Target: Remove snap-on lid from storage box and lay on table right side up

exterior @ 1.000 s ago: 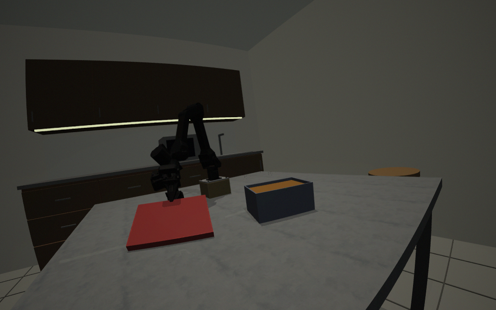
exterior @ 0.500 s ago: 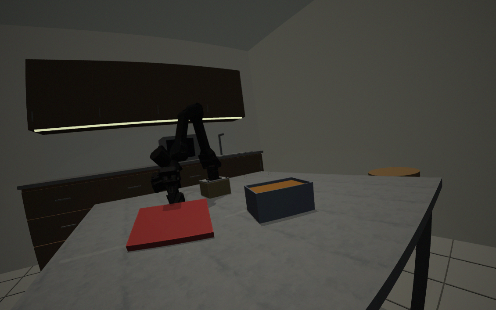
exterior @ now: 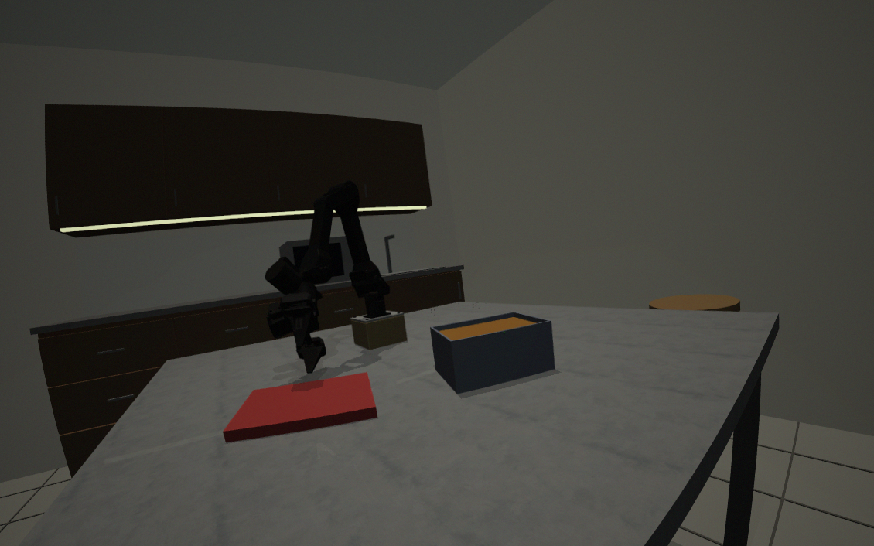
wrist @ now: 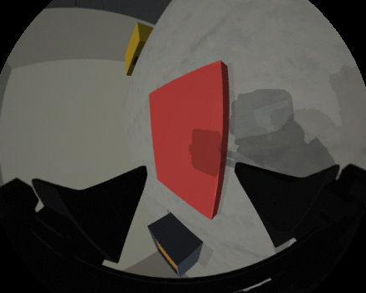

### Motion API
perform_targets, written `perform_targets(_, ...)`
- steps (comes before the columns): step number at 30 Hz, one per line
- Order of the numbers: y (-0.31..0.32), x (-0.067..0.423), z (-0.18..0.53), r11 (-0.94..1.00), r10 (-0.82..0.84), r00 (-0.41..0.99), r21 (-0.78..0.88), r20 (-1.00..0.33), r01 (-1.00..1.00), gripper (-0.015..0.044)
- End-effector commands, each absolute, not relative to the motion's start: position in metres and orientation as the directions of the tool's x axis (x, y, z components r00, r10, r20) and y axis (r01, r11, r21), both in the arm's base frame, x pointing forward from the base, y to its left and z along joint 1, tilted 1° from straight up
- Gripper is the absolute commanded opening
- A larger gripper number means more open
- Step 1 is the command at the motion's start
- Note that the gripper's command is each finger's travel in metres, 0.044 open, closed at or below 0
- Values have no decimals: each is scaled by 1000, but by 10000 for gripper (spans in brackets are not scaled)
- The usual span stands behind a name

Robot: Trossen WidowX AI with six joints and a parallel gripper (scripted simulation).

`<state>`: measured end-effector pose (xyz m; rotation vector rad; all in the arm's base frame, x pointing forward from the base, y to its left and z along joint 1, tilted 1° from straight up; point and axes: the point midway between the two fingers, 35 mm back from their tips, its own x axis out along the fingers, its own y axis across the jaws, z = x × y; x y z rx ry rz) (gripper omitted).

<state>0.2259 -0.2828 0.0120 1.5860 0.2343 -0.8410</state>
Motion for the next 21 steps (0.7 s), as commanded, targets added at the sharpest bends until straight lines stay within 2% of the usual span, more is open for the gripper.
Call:
perform_targets(1, -279, 219, 12, -215, -308, 713, 776, -630, 593, 440)
perform_targets(21, -264, 182, 10, -216, -308, 711, 774, -633, 596, 440)
